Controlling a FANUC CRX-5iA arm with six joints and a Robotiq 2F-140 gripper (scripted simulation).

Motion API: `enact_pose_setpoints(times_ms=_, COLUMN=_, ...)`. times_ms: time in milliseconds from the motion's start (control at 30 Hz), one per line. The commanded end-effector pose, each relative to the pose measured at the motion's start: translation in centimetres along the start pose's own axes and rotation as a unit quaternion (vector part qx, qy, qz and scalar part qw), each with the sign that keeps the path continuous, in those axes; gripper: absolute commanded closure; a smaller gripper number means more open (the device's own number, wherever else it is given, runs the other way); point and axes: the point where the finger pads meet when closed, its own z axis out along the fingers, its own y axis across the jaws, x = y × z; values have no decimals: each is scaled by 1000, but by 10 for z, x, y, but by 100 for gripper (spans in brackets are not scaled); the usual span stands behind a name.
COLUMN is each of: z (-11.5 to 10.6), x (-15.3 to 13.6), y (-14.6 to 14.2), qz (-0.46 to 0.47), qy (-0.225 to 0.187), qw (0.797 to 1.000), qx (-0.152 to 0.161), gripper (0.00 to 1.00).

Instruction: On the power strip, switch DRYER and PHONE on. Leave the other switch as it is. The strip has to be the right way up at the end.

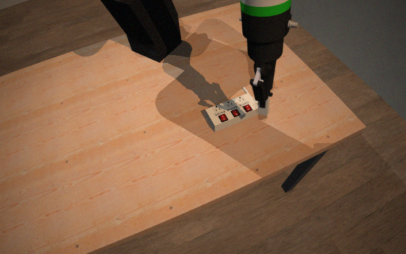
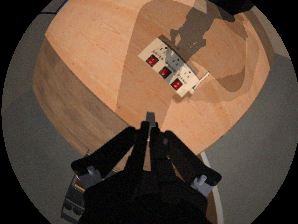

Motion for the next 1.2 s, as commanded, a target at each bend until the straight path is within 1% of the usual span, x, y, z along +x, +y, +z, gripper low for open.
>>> enact_pose_setpoints(times_ms=0, z=7, x=1, y=14, qz=31, qy=-8, qw=999, qx=1, gripper=100)
enact_pose_setpoints(times_ms=133, z=13, x=2, y=26, qz=56, qy=-10, qw=998, qx=-5, gripper=100)
enact_pose_setpoints(times_ms=300, z=16, x=3, y=32, qz=68, qy=-11, qw=998, qx=-8, gripper=100)
enact_pose_setpoints(times_ms=1167, z=16, x=4, y=33, qz=69, qy=-11, qw=997, qx=-9, gripper=100)
